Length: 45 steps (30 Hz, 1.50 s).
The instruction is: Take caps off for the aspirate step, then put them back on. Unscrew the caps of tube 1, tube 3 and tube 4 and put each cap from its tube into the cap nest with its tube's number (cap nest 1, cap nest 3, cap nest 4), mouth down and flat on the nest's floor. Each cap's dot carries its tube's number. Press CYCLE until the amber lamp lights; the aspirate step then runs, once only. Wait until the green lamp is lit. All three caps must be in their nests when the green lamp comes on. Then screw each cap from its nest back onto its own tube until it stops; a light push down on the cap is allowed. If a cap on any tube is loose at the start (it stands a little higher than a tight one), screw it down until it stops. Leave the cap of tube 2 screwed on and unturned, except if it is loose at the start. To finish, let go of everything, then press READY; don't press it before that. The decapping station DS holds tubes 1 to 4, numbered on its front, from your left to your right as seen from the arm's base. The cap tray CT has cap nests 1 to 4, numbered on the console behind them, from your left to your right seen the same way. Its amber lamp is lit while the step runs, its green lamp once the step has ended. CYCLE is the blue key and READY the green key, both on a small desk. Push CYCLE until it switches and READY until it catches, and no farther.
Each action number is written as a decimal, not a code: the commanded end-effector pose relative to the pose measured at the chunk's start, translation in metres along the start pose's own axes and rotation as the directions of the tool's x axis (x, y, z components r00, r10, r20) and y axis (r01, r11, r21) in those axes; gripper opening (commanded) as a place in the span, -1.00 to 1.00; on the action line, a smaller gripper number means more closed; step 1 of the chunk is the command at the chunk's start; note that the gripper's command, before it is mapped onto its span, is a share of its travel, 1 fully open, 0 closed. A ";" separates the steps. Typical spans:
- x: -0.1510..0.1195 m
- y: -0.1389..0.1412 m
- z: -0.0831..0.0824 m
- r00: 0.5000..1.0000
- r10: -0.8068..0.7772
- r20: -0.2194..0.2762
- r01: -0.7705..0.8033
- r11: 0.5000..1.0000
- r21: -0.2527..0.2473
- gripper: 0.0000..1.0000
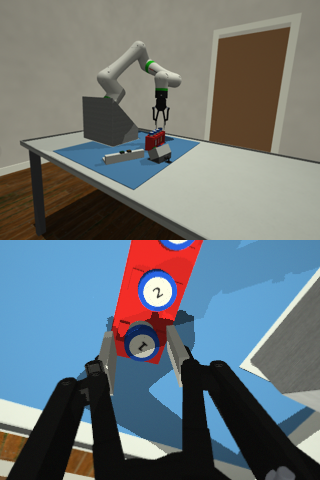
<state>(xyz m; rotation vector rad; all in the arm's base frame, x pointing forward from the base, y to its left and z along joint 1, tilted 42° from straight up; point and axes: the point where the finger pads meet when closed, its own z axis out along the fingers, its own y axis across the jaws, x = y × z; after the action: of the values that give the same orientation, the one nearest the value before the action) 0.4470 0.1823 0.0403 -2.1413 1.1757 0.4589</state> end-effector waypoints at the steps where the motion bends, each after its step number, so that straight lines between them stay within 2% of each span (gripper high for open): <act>1: 0.000 0.000 0.000 0.966 0.260 -0.008 -0.260 0.966 -0.005 -0.31; 2: 0.000 0.000 0.000 0.966 0.260 -0.008 -0.260 0.966 -0.005 -0.31; 4: 0.000 0.000 0.000 0.918 0.398 -0.008 -0.398 0.918 -0.003 -0.31; 7: 0.000 0.000 0.000 0.909 0.416 -0.009 -0.416 0.909 -0.003 -0.31; 9: 0.000 0.000 0.000 0.828 0.561 -0.009 -0.561 0.828 -0.002 -0.31; 10: 0.000 0.000 0.000 0.807 0.590 -0.009 -0.590 0.807 -0.001 -0.31; 17: 0.000 0.000 0.000 0.807 0.590 -0.009 -0.590 0.807 -0.001 -0.31; 18: 0.000 0.000 0.000 0.807 0.590 -0.009 -0.590 0.807 -0.001 -1.00; 32: 0.000 0.000 0.000 0.807 0.590 -0.009 -0.590 0.807 -0.001 -1.00; 36: 0.000 0.000 0.000 0.908 0.418 -0.009 -0.418 0.908 -0.003 -1.00; 39: 0.000 0.000 0.000 0.961 0.278 -0.008 -0.278 0.961 -0.005 -1.00; 41: 0.000 0.000 0.000 0.961 0.278 -0.008 -0.278 0.961 -0.005 -1.00; 45: 0.000 0.000 0.000 0.994 0.107 -0.007 -0.108 0.994 -0.006 -1.00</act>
<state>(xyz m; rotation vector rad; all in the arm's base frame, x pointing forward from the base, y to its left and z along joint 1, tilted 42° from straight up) 0.4474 0.1826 0.0407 -2.0101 1.4872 0.5655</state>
